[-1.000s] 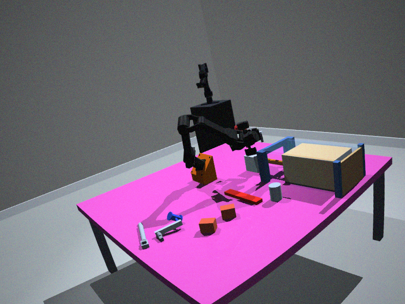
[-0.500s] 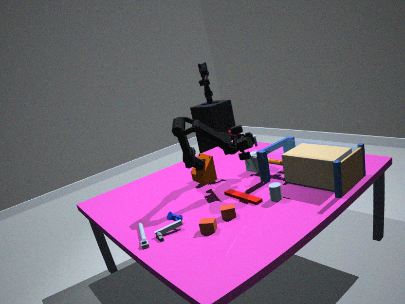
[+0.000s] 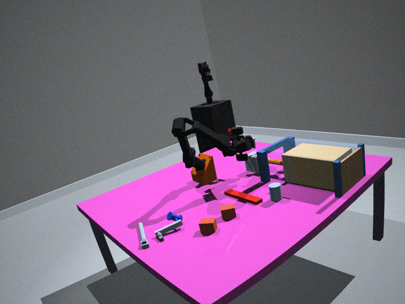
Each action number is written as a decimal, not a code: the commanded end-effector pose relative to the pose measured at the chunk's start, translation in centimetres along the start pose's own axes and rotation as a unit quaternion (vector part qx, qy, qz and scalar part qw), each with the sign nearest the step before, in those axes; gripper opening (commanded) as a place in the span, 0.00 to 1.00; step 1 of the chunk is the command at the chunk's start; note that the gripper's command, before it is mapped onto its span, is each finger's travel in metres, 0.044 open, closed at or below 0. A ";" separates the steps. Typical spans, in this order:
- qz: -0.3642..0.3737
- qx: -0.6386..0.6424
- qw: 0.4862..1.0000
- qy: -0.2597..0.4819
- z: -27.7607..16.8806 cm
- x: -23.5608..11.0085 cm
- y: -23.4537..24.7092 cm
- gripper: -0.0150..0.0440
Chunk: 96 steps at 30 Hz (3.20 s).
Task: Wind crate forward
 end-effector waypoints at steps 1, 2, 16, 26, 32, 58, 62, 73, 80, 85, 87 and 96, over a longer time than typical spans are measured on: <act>0.006 0.005 1.000 0.004 -0.2 0.1 -0.4 0.25; 0.006 0.005 1.000 0.004 -0.1 0.1 -0.4 0.25; 0.006 0.005 1.000 0.004 0.2 0.1 -2.2 0.25; 0.006 0.005 1.000 0.004 0.3 0.1 -2.4 0.25; 0.006 0.005 1.000 0.004 0.4 -0.2 -2.6 0.25; 0.003 0.006 1.000 0.014 1.1 -0.6 -3.8 0.25; 0.000 0.008 1.000 0.015 1.1 -0.6 -3.9 0.25; 0.000 0.008 1.000 0.018 1.2 -0.6 -4.1 0.25; -0.001 0.008 1.000 0.019 1.2 -0.5 -4.4 0.25; -0.001 0.008 1.000 0.020 1.2 -0.5 -4.6 0.25; -0.001 0.008 1.000 0.020 1.2 -0.5 -4.7 0.25; -0.004 0.010 1.000 0.022 1.1 -0.4 -5.0 0.30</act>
Point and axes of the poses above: the point midway between the two fingers, 35 mm back from their tips, its own x axis out along the fingers, its own y axis across the jaws, z = x × y, the point moved 4 cm from there along -x, back along the fingers, and after that the axes turned 13 degrees about x, right-handed, at the moved point
